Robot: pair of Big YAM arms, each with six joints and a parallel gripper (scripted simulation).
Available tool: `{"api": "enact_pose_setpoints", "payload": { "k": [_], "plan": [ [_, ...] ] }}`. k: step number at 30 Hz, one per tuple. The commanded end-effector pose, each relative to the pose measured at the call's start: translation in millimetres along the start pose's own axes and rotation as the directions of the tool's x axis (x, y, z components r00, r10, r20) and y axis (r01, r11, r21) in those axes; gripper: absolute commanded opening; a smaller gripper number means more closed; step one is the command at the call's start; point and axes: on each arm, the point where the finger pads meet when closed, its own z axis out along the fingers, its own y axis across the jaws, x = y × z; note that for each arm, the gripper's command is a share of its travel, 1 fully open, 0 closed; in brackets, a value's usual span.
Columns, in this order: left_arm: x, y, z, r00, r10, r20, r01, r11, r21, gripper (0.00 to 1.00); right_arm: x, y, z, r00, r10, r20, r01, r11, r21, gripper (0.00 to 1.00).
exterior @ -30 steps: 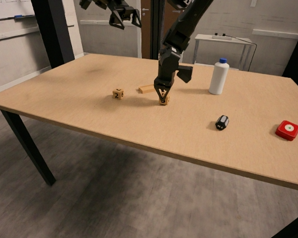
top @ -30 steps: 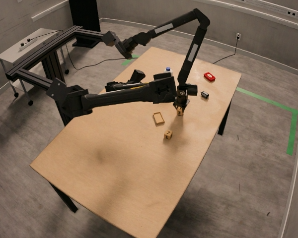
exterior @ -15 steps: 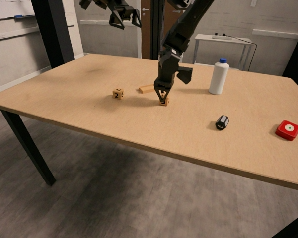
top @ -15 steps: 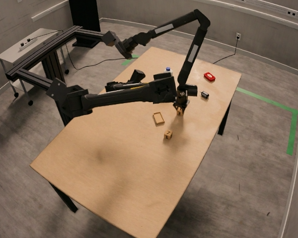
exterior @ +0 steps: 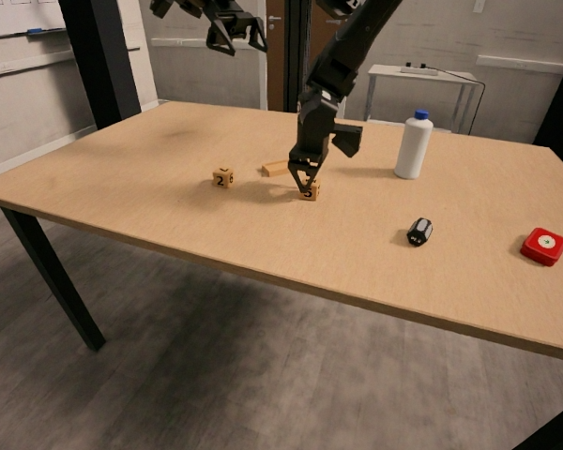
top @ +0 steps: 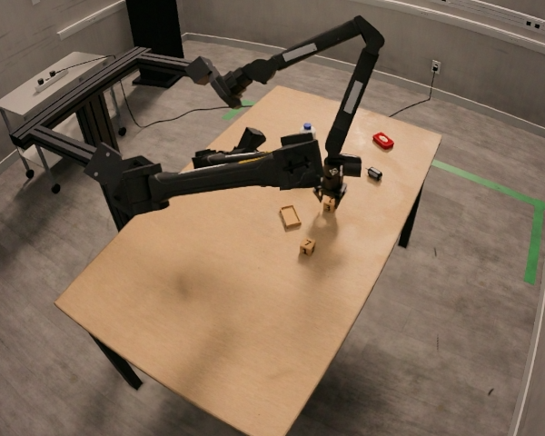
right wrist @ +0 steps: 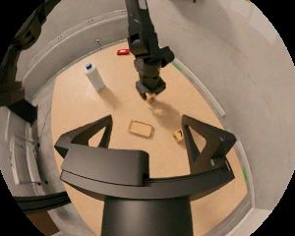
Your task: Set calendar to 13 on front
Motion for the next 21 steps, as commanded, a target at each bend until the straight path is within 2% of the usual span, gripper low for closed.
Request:
{"api": "enact_pose_setpoints", "payload": {
  "k": [1, 9, 12, 18, 21],
  "plan": [
    [5, -2, -17, 1.0, 0.001, -0.014, -0.001, 1.0, 0.0, 0.64, -6, -4, 0, 1.0, 0.009, 0.016, -0.01, 1.0, 0.015, 1.0],
    [-2, 1, -27, 1.0, -0.008, -0.006, 0.008, 1.0, -0.007, 0.64, -6, -4, 0, 1.0, 0.009, 0.016, -0.01, 1.0, 0.015, 1.0],
    [4, -3, -37, 1.0, 0.0, -0.013, 0.0, 1.0, 0.002, 0.99, -6, -4, 0, 1.0, 0.009, 0.016, -0.01, 1.0, 0.015, 1.0],
    [4, -2, -71, 1.0, 0.001, -0.012, -0.001, 1.0, 0.002, 1.0, -6, -4, 0, 1.0, 0.009, 0.016, -0.01, 1.0, 0.015, 1.0],
    [-9, 4, -58, 1.0, -0.014, 0.011, 0.014, 1.0, 0.0, 1.0, -6, -4, 0, 1.0, 0.009, 0.016, -0.01, 1.0, 0.015, 1.0]
  ]
}}
